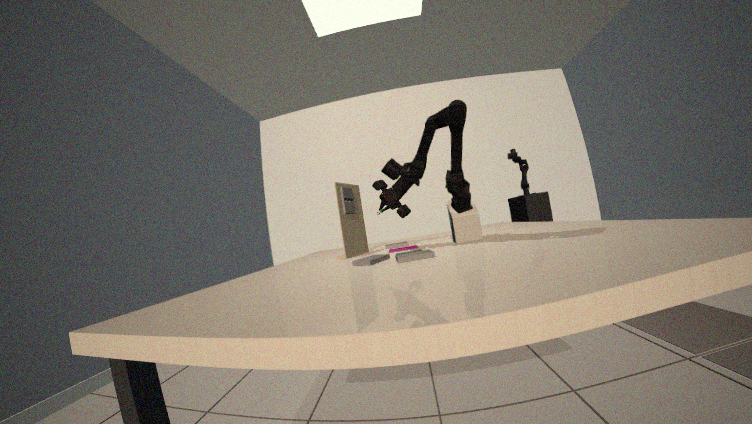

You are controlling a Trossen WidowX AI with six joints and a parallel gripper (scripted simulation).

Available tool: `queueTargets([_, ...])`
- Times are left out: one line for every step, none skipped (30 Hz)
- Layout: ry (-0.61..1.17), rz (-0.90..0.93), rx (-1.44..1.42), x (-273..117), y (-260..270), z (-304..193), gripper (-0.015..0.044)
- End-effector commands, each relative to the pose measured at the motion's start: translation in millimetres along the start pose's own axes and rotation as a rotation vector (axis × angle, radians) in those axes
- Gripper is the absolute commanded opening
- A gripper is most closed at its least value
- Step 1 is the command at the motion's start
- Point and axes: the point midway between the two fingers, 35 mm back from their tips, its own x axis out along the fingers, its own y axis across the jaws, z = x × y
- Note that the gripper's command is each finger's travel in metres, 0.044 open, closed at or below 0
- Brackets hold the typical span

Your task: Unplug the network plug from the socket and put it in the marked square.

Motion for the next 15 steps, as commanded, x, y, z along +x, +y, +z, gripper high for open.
queueTargets([-0.041, 0.089, -0.021, 3.5, 22.0, -6.1, 0.0000])
queueTargets([-0.054, 0.108, -0.026, 4.1, 26.7, -7.0, 0.0000])
queueTargets([-0.067, 0.127, -0.030, 4.6, 31.4, -7.8, 0.0000])
queueTargets([-0.080, 0.146, -0.034, 5.0, 36.0, -8.6, 0.0000])
queueTargets([-0.094, 0.165, -0.037, 5.3, 40.6, -9.3, 0.0000])
queueTargets([-0.108, 0.182, -0.040, 5.5, 45.2, -9.9, 0.0000])
queueTargets([-0.123, 0.200, -0.042, 5.5, 49.7, -10.4, 0.0000])
queueTargets([-0.138, 0.217, -0.044, 5.4, 54.2, -10.9, 0.0000])
queueTargets([-0.154, 0.233, -0.046, 5.2, 58.5, -11.2, 0.0000])
queueTargets([-0.170, 0.249, -0.047, 4.8, 62.9, -11.5, 0.0000])
queueTargets([-0.186, 0.264, -0.048, 4.4, 67.1, -11.8, 0.0000])
queueTargets([-0.203, 0.279, -0.048, 3.8, 71.3, -11.9, 0.0000])
queueTargets([-0.220, 0.293, -0.048, 3.2, 75.4, -12.0, 0.0000])
queueTargets([-0.237, 0.307, -0.047, 2.4, 79.4, -12.0, 0.0000])
queueTargets([-0.255, 0.320, -0.046, 1.5, 83.3, -11.9, 0.0000])
